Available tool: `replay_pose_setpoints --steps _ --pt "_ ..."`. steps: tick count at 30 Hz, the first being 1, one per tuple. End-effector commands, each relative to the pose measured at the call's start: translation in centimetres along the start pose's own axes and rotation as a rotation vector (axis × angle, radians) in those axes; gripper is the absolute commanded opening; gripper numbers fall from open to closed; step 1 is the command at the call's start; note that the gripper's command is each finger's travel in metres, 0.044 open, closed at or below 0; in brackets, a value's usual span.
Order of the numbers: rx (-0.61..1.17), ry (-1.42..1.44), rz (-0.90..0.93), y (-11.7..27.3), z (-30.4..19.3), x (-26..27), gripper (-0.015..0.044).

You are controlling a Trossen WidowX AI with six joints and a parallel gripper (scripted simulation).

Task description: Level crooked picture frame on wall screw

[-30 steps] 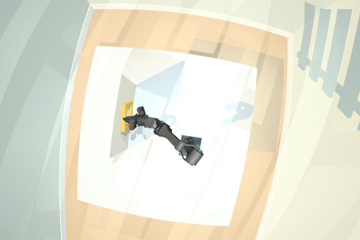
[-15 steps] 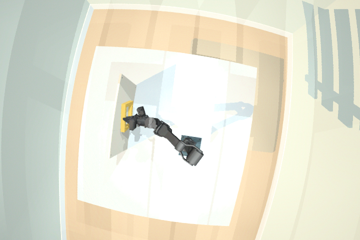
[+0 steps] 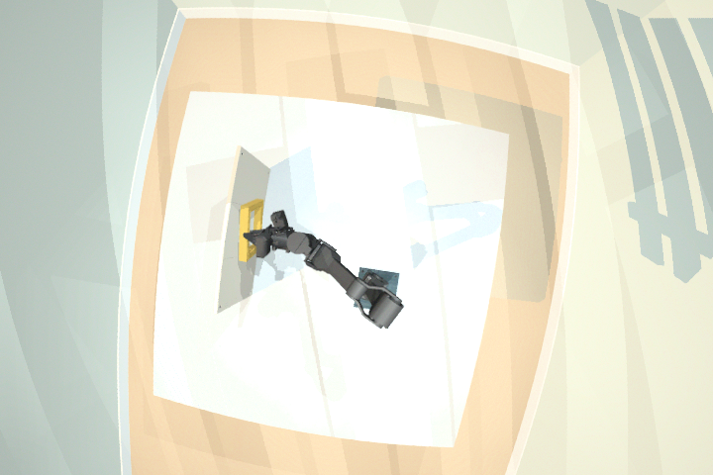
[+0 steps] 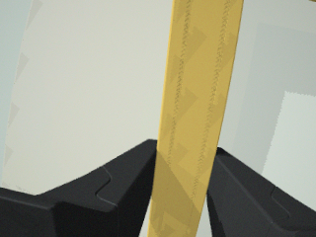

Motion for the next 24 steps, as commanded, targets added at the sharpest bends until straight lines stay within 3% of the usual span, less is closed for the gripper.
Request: replay_pose_setpoints --steps 1,24 --pt "-0.005 0.004 0.012 -0.03 0.12 0.29 0.0" --pt "-0.005 0.004 0.012 -0.02 0.32 0.3 0.0"
Point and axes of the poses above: the point midway between the two fingers, 35 mm back from their tips, its own y axis back along the fingers, its own x axis across the jaws, z = x × y, the point moved 6 cm from there along y, back along the fingers, and after that the axes turned 1 degree about -y, right-handed, at the moved point
